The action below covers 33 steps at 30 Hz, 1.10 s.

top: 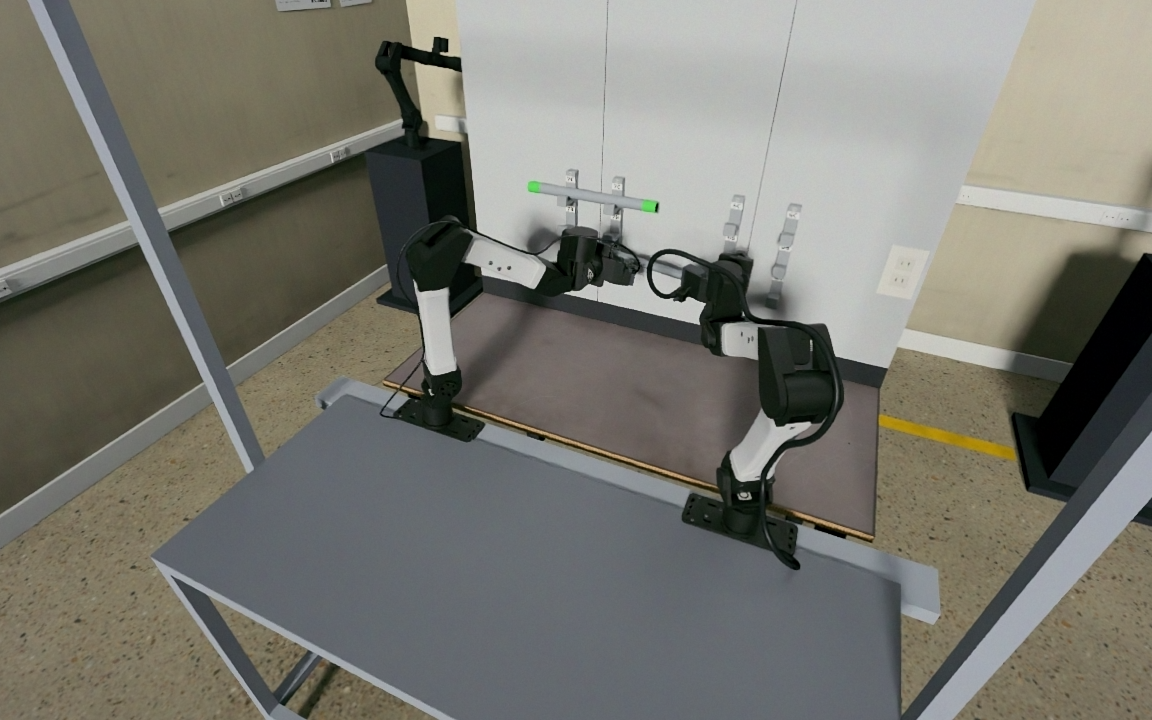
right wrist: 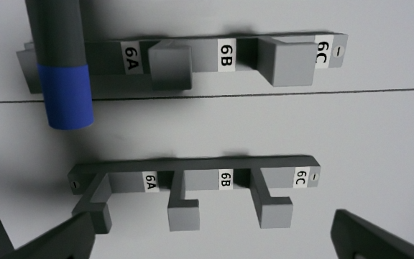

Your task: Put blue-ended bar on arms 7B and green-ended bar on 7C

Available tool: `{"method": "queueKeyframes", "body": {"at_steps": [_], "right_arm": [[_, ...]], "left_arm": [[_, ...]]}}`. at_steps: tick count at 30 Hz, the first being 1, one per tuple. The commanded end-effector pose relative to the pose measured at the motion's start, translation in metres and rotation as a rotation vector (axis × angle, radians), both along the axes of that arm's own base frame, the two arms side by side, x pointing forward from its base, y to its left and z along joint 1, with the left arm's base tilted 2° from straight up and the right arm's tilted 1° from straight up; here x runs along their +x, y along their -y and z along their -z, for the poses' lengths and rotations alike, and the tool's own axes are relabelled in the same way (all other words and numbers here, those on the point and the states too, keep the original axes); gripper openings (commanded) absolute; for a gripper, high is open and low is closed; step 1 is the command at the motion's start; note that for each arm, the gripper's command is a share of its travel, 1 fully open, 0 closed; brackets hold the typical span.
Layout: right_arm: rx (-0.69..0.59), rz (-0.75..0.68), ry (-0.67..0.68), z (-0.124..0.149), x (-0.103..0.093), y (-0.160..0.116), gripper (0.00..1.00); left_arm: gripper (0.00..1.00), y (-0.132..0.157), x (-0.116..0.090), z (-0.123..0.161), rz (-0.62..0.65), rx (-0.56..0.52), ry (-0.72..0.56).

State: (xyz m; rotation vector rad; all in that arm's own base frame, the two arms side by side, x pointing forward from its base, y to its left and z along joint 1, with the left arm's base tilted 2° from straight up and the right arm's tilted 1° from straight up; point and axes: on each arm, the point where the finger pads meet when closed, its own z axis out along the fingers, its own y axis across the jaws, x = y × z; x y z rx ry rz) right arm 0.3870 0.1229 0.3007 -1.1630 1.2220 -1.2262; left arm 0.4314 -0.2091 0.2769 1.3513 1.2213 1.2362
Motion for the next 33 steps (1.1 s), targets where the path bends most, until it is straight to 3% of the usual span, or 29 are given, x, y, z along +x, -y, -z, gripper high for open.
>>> {"method": "queueKeyframes", "body": {"at_steps": [1, 33], "right_arm": [[-0.011, -0.014, -0.015, 0.004, -0.002, 0.003, 1.0], [-0.011, -0.014, -0.015, 0.004, 0.001, 0.016, 1.0]], "left_arm": [[0.0, 0.0, 0.003, -0.049, -0.001, -0.118, 0.115], [0.0, -0.001, 0.003, -0.051, -0.001, -0.118, 0.115]]}}
